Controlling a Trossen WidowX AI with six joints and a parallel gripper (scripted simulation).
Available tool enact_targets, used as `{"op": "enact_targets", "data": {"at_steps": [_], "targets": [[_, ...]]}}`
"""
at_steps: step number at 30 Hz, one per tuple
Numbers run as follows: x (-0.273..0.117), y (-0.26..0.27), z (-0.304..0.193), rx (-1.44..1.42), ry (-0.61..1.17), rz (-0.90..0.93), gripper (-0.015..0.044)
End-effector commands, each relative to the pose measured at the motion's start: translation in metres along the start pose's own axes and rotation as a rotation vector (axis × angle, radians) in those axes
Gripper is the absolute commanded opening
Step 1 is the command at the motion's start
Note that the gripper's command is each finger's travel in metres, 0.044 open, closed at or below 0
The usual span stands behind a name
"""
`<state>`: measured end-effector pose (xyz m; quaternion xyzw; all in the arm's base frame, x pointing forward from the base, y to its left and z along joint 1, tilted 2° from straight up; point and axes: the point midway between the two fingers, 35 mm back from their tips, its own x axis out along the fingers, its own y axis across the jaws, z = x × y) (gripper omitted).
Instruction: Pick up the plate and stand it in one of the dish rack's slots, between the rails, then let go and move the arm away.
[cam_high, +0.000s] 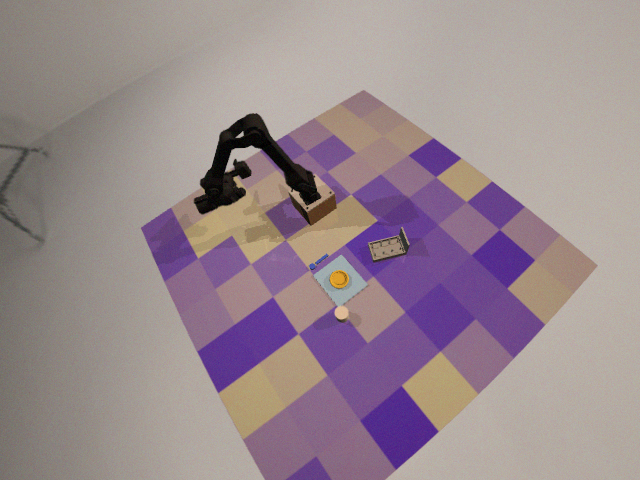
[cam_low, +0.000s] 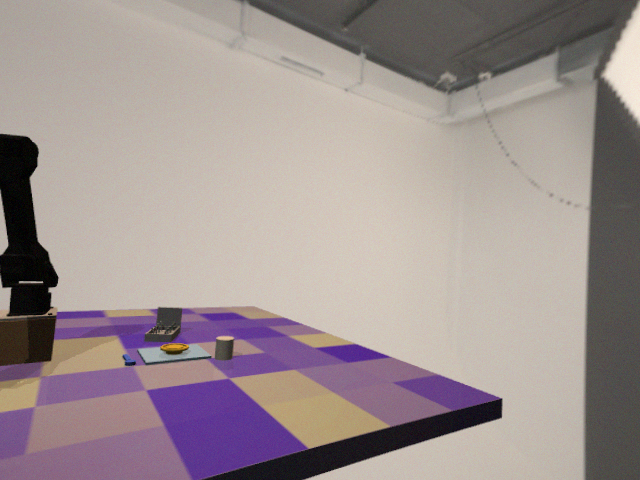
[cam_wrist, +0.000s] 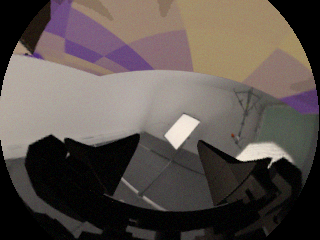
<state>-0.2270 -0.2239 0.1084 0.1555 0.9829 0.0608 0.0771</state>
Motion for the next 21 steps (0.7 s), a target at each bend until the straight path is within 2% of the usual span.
{"op": "enact_targets", "data": {"at_steps": [1,10,21], "targets": [[-0.001,-0.001,0.000,0.001,-0.003,-0.002,0.0400],[-0.039,-0.024,0.021,0.056,-0.163,-0.123,0.0400],[-0.136,-0.039,0.064,0.180,-0.415,-0.345,0.0400]]}}
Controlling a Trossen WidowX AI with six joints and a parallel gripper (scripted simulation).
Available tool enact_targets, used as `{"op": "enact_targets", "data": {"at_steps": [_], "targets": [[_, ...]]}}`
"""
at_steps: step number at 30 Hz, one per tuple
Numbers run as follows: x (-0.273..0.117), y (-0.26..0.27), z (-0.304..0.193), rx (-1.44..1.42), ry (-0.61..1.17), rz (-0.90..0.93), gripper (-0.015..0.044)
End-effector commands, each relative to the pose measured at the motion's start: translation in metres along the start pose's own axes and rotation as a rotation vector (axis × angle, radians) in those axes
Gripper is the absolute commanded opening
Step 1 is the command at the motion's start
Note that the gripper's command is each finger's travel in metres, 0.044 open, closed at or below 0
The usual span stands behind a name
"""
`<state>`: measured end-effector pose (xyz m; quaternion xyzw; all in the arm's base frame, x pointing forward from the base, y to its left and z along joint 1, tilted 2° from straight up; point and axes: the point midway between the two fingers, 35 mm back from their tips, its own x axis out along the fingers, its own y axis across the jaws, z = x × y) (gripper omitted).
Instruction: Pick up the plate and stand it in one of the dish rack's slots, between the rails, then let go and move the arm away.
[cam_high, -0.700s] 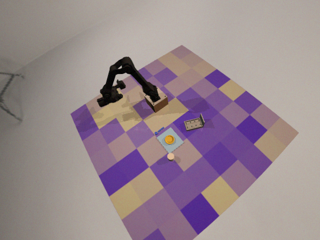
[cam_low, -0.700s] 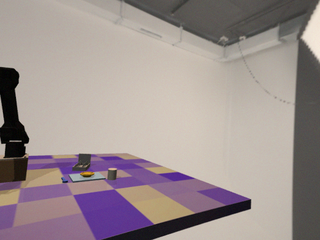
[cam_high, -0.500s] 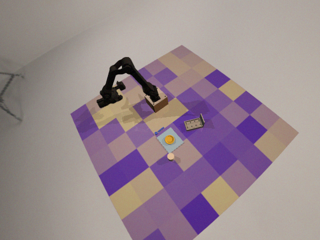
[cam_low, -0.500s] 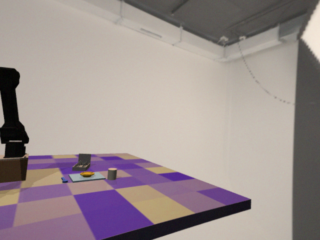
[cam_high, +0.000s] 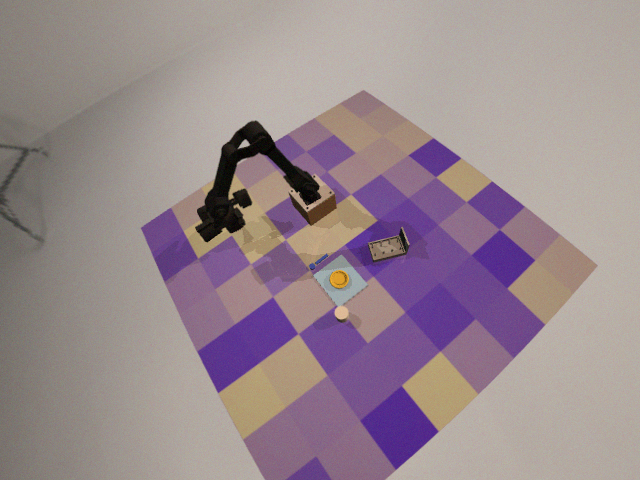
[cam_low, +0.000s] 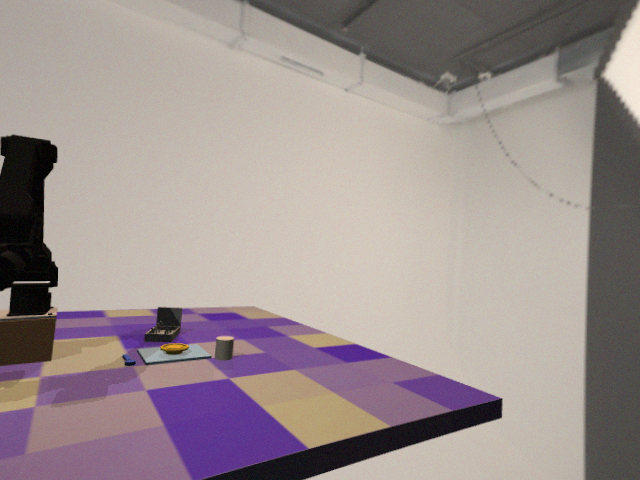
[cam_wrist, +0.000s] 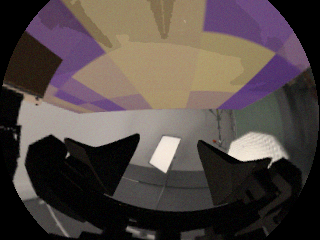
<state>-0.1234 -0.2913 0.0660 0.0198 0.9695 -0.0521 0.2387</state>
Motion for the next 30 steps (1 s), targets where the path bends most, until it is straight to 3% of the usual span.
{"op": "enact_targets", "data": {"at_steps": [1,10,20,30], "targets": [[-0.022,-0.004,0.024,0.042,-0.095,-0.050,0.0400],[-0.054,-0.004,0.058,0.087,-0.234,-0.101,0.0400],[-0.157,0.014,0.136,0.117,-0.549,-0.202,0.0400],[-0.266,0.096,0.203,0.045,-0.871,-0.169,0.0400]]}}
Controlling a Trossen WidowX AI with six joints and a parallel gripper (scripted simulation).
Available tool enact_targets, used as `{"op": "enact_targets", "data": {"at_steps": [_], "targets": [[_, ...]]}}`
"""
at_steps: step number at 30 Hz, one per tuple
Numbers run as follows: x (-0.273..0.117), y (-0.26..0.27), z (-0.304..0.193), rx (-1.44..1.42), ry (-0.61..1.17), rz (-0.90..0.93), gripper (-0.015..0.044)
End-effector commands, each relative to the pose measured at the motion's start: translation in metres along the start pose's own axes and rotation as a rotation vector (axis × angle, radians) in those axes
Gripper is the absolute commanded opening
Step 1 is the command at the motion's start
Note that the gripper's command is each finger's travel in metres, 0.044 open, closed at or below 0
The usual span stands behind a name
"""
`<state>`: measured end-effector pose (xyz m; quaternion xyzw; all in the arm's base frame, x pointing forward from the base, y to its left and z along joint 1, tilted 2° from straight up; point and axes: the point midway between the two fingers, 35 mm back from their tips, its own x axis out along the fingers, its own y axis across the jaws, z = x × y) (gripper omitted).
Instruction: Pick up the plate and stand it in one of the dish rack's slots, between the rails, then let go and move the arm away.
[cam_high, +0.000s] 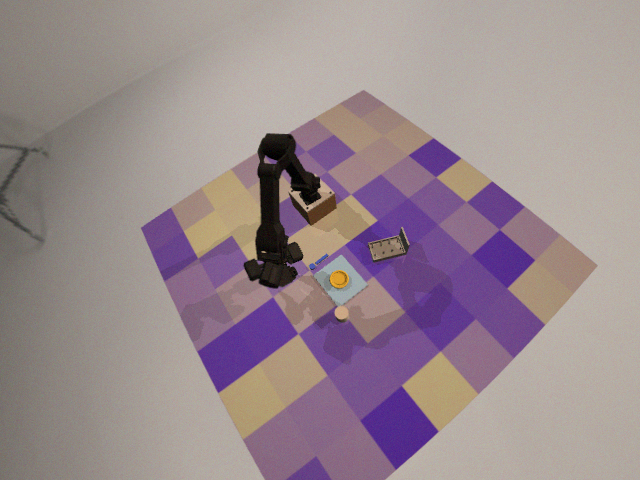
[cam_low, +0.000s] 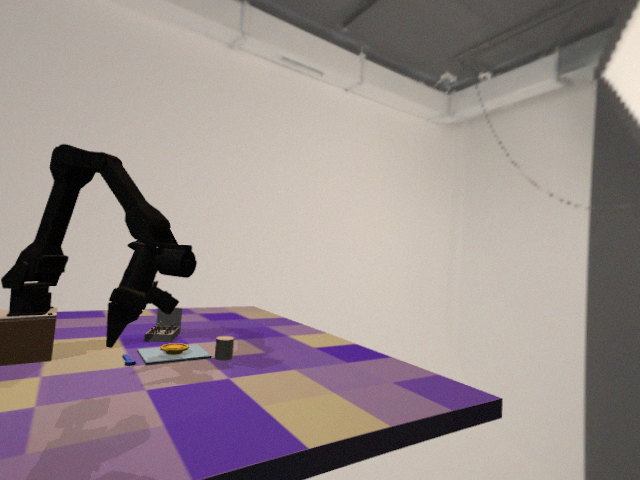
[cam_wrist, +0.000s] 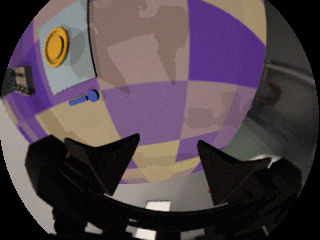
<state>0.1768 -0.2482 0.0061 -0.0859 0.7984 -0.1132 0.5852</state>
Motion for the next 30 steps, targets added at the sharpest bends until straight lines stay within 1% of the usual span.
{"op": "enact_targets", "data": {"at_steps": [1,6,9,11,17,30], "targets": [[-0.020,0.038,0.043,-0.012,-0.113,0.052,0.0400],[-0.051,0.104,0.089,-0.047,-0.237,0.156,0.0400],[-0.071,0.148,0.106,-0.075,-0.289,0.233,0.0400],[-0.080,0.166,0.116,-0.088,-0.306,0.269,0.0400],[-0.080,0.169,0.117,-0.090,-0.308,0.273,0.0400],[-0.061,0.175,0.125,-0.090,-0.308,0.273,0.0400]]}}
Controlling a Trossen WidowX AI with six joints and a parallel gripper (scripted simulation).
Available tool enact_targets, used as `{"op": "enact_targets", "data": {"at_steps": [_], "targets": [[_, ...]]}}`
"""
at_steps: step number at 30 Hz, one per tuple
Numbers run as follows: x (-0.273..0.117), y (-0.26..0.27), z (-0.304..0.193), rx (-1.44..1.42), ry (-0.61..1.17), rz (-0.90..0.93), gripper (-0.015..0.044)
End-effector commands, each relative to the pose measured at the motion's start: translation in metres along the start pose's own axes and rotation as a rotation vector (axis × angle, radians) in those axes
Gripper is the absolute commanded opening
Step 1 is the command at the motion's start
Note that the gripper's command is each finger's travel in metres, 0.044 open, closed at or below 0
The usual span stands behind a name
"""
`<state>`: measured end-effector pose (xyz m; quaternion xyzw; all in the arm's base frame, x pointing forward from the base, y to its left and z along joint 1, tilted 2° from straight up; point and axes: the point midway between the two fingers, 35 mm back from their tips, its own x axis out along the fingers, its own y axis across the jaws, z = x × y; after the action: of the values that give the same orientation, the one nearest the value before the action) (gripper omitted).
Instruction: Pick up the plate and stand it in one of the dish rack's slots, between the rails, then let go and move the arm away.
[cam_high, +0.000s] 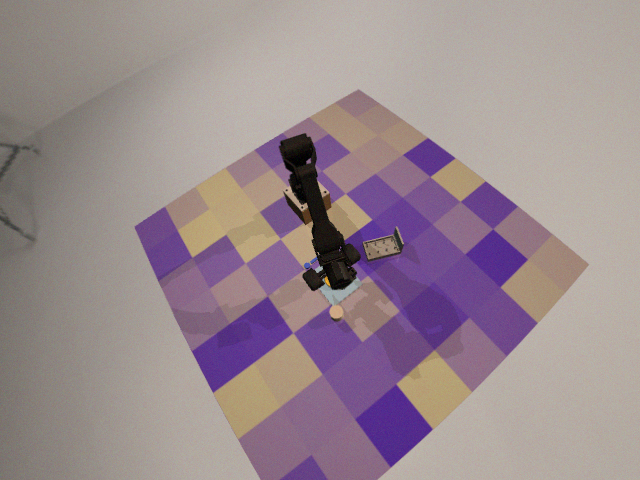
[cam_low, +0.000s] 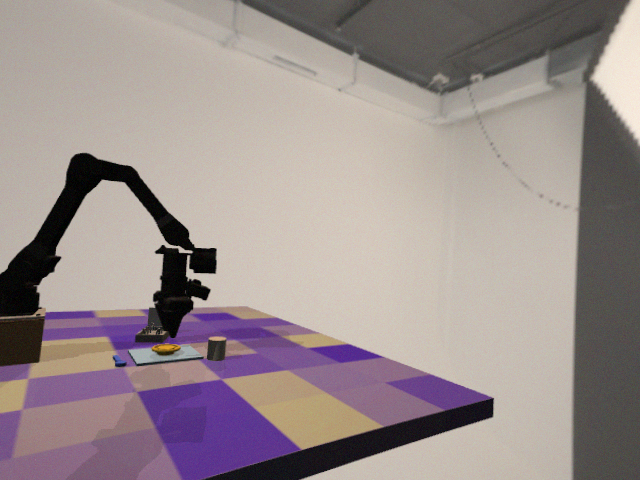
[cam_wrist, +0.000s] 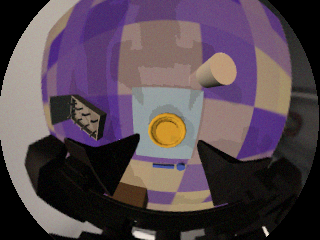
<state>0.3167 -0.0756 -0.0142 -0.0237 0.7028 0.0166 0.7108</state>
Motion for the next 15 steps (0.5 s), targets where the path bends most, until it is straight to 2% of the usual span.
{"op": "enact_targets", "data": {"at_steps": [1,15], "targets": [[0.010,0.002,-0.003,0.005,0.015,0.008,0.0400],[0.033,0.002,-0.004,0.005,0.015,0.008,0.0400]]}}
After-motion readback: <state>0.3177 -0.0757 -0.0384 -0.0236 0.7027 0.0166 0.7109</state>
